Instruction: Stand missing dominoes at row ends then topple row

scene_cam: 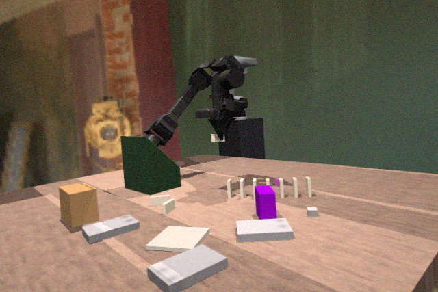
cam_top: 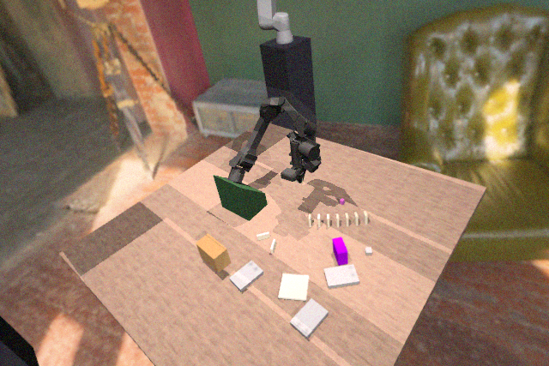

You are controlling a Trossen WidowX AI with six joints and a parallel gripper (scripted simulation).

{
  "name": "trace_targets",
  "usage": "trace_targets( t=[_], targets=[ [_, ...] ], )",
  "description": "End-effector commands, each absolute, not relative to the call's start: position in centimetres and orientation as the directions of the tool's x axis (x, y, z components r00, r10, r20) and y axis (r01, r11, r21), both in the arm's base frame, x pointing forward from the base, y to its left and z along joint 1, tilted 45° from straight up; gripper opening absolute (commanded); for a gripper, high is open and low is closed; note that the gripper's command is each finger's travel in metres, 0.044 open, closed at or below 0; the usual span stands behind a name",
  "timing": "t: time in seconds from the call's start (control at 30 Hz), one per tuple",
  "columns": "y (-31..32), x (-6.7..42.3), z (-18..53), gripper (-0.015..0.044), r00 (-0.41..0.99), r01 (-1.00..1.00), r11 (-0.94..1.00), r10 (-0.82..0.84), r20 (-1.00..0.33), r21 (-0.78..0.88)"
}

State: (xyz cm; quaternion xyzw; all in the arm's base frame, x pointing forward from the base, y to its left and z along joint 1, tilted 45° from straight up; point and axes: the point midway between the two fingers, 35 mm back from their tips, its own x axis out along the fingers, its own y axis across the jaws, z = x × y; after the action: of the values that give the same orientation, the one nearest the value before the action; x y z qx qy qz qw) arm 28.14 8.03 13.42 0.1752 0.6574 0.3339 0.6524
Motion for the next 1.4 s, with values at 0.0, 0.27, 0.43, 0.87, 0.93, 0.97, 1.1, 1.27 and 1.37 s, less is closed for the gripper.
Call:
trace_targets(
  t=[0.0, 0.27, 0.43, 0.87, 0.93, 0.97, 1.1, 1.27, 1.37],
  targets=[
    [11.4, 26.4, 16.8, 0.0021, -0.095, 0.356, 0.693, 0.694, -0.714, 0.627],
    [11.4, 26.4, 16.8, 0.0021, -0.095, 0.356, 0.693, 0.694, -0.714, 0.627],
    [11.4, 26.4, 16.8, 0.0021, -0.095, 0.356, 0.693, 0.694, -0.714, 0.627],
    [12.0, 25.2, 14.1, 0.0021, -0.082, 0.325, 0.823, 0.515, -0.853, 0.466],
    [12.1, 25.0, 13.6, 0.0021, -0.068, 0.320, 0.845, 0.472, -0.879, 0.429],
    [12.1, 24.9, 13.3, 0.0021, -0.060, 0.317, 0.855, 0.450, -0.891, 0.411],
    [12.2, 24.7, 12.4, 0.0021, -0.017, 0.311, 0.886, 0.366, -0.931, 0.343],
    [12.3, 24.6, 11.6, 0.0021, 0.055, 0.313, 0.911, 0.266, -0.963, 0.269],
    [12.4, 24.6, 11.2, 0.0021, 0.106, 0.318, 0.919, 0.210, -0.972, 0.233]
  ],
)
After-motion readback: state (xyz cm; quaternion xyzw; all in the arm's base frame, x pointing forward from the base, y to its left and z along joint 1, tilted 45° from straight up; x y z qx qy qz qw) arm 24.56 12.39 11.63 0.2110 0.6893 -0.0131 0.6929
